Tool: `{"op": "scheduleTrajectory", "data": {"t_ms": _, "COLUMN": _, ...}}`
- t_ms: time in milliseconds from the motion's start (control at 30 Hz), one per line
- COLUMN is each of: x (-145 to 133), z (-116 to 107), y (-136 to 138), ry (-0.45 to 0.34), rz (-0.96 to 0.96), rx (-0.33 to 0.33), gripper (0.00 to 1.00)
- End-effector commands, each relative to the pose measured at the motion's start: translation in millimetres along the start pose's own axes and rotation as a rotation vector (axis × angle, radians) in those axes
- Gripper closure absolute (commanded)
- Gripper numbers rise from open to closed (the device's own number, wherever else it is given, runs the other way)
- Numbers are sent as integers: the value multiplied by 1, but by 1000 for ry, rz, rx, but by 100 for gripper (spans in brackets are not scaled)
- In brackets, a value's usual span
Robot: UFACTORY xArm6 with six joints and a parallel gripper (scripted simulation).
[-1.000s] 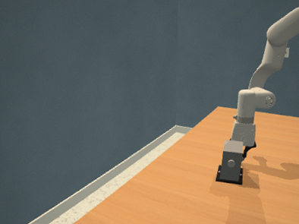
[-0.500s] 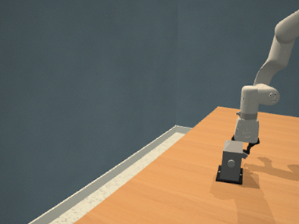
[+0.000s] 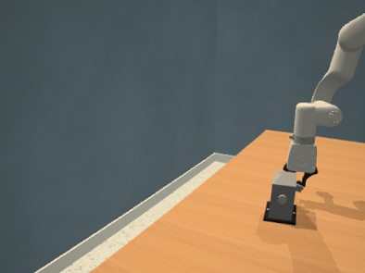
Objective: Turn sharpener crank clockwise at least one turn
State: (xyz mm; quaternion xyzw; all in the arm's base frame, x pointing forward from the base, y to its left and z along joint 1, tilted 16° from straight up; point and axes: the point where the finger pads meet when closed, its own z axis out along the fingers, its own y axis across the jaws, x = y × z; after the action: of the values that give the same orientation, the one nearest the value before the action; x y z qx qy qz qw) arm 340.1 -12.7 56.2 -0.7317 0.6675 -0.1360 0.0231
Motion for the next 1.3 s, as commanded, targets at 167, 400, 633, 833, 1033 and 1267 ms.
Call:
{"op": "scheduleTrajectory", "data": {"t_ms": 167, "x": 0, "z": -1, "y": -1, "ry": 0, "rz": 0, "rx": 3, "gripper": 100}}
{"op": "scheduleTrajectory", "data": {"t_ms": 400, "x": 0, "z": -1, "y": -1, "ry": 0, "rz": 0, "rx": 3, "gripper": 100}}
{"op": "scheduleTrajectory", "data": {"t_ms": 633, "x": 0, "z": -3, "y": -1, "ry": 0, "rz": 0, "rx": 3, "gripper": 100}}
{"op": "scheduleTrajectory", "data": {"t_ms": 833, "x": 0, "z": -6, "y": 0, "ry": 0, "rz": 0, "rx": 3, "gripper": 100}}
{"op": "scheduleTrajectory", "data": {"t_ms": 1033, "x": 0, "z": -14, "y": 1, "ry": 0, "rz": 0, "rx": 3, "gripper": 100}}
{"op": "scheduleTrajectory", "data": {"t_ms": 1267, "x": 0, "z": -27, "y": 0, "ry": 0, "rz": 0, "rx": 3, "gripper": 100}}
